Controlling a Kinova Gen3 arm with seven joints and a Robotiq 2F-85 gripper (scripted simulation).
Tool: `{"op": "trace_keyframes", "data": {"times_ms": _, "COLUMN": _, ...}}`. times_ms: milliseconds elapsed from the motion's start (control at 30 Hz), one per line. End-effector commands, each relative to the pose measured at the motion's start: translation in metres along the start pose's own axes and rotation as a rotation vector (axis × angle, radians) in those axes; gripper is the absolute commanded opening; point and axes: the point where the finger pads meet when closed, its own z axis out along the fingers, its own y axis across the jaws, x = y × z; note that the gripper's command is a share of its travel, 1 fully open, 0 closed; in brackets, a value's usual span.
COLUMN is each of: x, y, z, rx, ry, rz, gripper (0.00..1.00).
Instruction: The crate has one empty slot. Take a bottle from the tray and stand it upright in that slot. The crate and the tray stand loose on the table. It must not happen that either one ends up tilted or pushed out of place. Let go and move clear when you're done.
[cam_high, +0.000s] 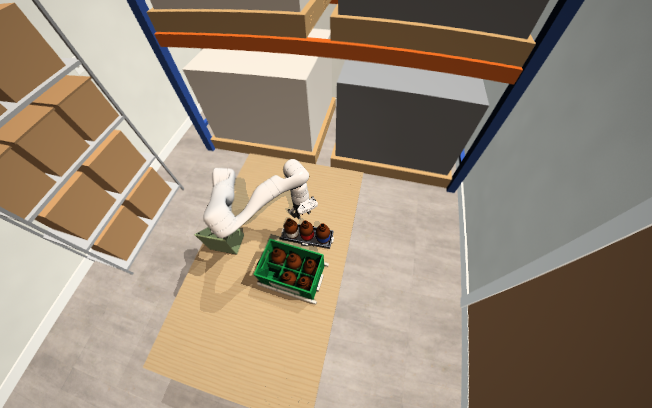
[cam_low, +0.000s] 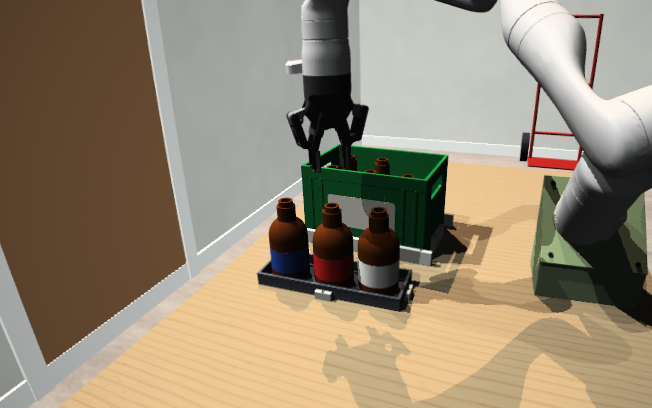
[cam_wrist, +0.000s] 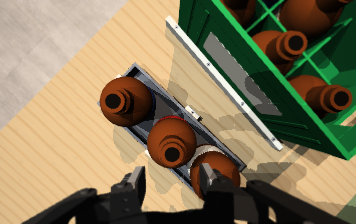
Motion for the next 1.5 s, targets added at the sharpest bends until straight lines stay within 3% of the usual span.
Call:
{"op": "trace_keyframes", "data": {"times_ms": 0, "x": 0.0, "y": 0.0, "z": -0.001, "rx": 0.001, "ry": 0.001, "rz": 0.0, "gripper": 0.64}}
{"op": "trace_keyframes", "data": {"times_ms": 900, "x": 0.0, "y": 0.0, "z": 0.0, "rx": 0.001, "ry": 0.002, "rz": 0.0, "gripper": 0.64}}
{"op": "trace_keyframes", "data": {"times_ms": 1467, "x": 0.001, "y": 0.0, "z": 0.013, "rx": 0.0, "ry": 0.002, "rz": 0.001, "gripper": 0.64}}
